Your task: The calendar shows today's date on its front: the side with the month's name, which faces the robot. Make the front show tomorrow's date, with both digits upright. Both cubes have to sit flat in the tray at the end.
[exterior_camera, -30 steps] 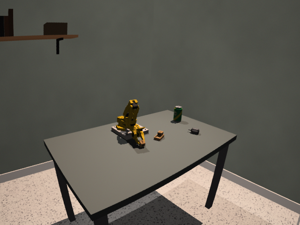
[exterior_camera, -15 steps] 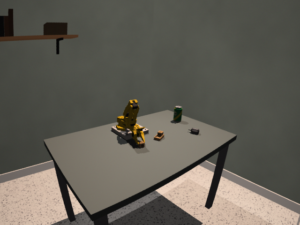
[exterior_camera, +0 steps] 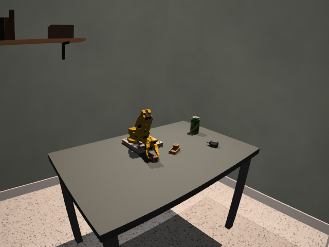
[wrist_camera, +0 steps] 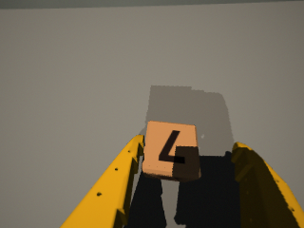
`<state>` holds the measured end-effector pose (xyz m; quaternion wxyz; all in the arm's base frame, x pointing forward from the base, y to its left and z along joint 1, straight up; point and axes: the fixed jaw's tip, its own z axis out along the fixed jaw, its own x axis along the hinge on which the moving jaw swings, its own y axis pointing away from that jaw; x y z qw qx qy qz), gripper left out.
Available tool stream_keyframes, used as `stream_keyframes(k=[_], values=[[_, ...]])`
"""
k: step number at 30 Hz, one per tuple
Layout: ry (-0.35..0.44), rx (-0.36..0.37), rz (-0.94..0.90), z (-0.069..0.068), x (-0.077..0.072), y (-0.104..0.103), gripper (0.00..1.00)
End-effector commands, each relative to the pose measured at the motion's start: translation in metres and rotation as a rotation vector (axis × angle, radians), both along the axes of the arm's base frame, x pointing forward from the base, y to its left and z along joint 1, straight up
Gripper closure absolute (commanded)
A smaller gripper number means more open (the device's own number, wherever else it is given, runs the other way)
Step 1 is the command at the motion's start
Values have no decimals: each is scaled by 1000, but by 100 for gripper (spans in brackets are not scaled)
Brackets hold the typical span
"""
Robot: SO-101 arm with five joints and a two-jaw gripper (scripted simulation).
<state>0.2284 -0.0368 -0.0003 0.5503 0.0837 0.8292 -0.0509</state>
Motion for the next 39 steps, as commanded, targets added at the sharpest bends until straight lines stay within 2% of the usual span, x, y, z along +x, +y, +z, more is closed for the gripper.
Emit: stream_keyframes(k=[1, 8, 12, 15, 21, 23, 24, 25, 39], values=[[-5, -6, -6, 0, 0, -2, 64], [-6, -3, -8, 0, 0, -2, 64], [-16, 57, -32, 1, -2, -1, 64], [-34, 171, -78, 4, -5, 0, 64], [-74, 461, -197, 9, -14, 3, 64], [-74, 461, -197, 9, -14, 3, 64], [-96, 583, -249, 13, -18, 3, 64], [-95, 603, -259, 12, -19, 4, 64], [-79, 590, -259, 10, -19, 4, 64]])
